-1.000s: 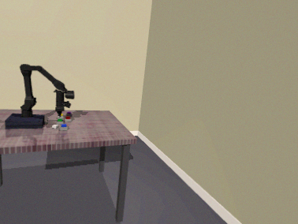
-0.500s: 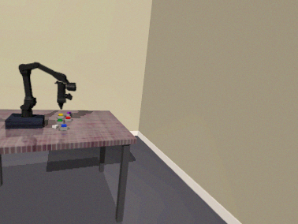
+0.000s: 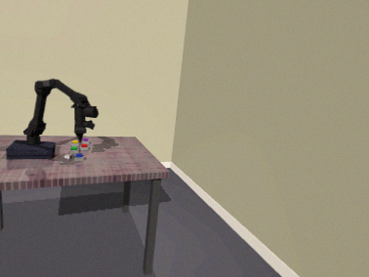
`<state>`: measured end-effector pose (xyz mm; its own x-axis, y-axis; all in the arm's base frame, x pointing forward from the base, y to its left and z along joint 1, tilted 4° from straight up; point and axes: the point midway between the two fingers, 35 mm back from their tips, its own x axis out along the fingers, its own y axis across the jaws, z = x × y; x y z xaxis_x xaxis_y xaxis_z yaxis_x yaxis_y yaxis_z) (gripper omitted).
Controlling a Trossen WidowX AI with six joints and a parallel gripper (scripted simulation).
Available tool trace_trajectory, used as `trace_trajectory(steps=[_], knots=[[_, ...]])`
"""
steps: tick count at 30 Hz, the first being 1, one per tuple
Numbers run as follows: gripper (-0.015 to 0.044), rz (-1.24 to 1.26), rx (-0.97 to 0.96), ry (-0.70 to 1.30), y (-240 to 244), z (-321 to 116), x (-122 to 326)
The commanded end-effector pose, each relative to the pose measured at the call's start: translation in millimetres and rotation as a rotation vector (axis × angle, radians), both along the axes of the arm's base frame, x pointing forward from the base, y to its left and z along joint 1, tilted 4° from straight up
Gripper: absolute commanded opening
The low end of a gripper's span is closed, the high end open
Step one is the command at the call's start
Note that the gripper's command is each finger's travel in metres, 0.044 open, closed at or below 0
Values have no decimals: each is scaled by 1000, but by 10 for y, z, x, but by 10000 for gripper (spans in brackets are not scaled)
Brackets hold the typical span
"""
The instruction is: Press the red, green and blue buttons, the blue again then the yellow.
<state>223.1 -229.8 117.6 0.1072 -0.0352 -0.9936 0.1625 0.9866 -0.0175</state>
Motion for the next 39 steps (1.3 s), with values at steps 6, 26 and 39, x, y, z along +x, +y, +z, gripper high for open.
trace_trajectory(steps=[6, 26, 39], knots=[[20, 9, 22, 17, 26, -509, 6], [20, 9, 22, 17, 22, -803, 33], [20, 9, 22, 17, 24, -842, 35]])
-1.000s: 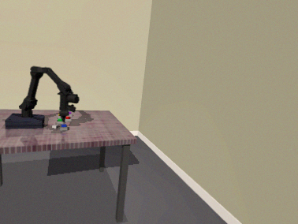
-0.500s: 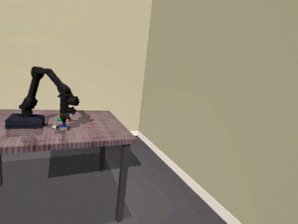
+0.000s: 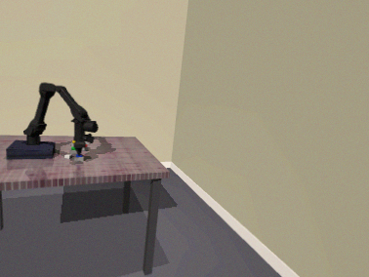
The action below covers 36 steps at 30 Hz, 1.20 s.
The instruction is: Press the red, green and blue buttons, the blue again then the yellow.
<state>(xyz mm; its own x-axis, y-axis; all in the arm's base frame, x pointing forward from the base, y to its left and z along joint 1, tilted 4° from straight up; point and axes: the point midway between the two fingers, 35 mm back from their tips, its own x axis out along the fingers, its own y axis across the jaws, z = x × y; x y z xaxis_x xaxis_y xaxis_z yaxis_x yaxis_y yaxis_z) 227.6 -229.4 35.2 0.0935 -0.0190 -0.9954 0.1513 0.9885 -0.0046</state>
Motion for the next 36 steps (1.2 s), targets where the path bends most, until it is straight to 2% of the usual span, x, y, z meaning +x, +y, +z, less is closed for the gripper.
trace_trajectory(steps=[1, 9, 14, 36], knots=[[20, -2, 7, 3, 20, -19, -10], [20, -2, 7, 3, 20, -19, -10], [20, -2, 7, 3, 22, 315, -39], [20, -2, 7, 3, 18, 52, -14]])
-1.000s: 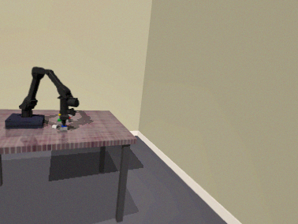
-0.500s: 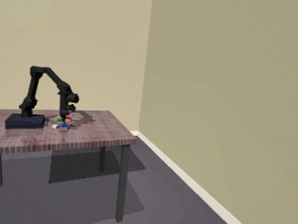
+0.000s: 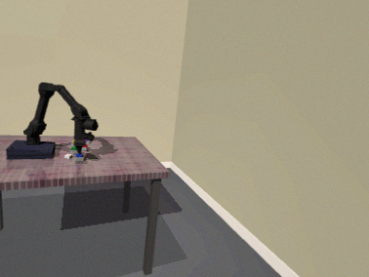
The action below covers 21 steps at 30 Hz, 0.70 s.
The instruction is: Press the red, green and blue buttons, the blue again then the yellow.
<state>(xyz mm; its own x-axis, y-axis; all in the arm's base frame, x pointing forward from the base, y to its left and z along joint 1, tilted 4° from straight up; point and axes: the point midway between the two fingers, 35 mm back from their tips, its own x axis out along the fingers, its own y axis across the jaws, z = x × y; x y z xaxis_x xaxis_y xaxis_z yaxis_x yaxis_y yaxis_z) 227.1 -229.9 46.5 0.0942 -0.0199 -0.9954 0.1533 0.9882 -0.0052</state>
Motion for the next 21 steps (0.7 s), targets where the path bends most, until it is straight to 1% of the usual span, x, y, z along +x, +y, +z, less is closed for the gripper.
trace_trajectory(steps=[1, 21], knots=[[20, 0, 8, 3, 23, -77, -8], [20, 0, 8, 3, 24, -131, -5]])
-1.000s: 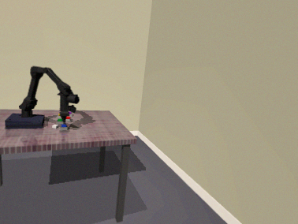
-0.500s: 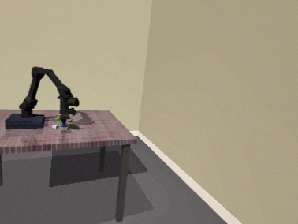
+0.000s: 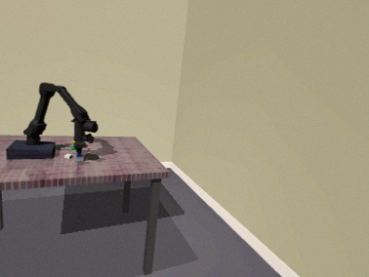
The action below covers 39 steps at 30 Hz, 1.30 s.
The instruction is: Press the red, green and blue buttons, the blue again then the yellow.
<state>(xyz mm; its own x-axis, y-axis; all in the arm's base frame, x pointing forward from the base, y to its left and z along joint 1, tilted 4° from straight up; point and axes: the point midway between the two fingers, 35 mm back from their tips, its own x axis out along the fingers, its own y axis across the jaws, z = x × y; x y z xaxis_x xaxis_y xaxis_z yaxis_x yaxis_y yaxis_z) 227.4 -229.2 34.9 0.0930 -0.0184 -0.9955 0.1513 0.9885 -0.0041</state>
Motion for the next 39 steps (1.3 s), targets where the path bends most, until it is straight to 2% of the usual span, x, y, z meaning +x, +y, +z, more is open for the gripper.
trace_trajectory(steps=[1, 4, 7, 12, 17, 22, 30, 39], knots=[[20, -2, 7, 2, 18, -16, -8], [20, 0, 1, 0, 1, 25, -2], [20, -2, 6, 2, 18, 292, -33], [20, -2, 6, 2, 18, 342, -38], [20, -2, 6, 2, 24, 907, -88], [20, 0, 6, 1, 46, 935, -77], [20, 65, 13, -26, 977, 994, 425], [20, 36, 29, -9, 2035, 985, 561]])
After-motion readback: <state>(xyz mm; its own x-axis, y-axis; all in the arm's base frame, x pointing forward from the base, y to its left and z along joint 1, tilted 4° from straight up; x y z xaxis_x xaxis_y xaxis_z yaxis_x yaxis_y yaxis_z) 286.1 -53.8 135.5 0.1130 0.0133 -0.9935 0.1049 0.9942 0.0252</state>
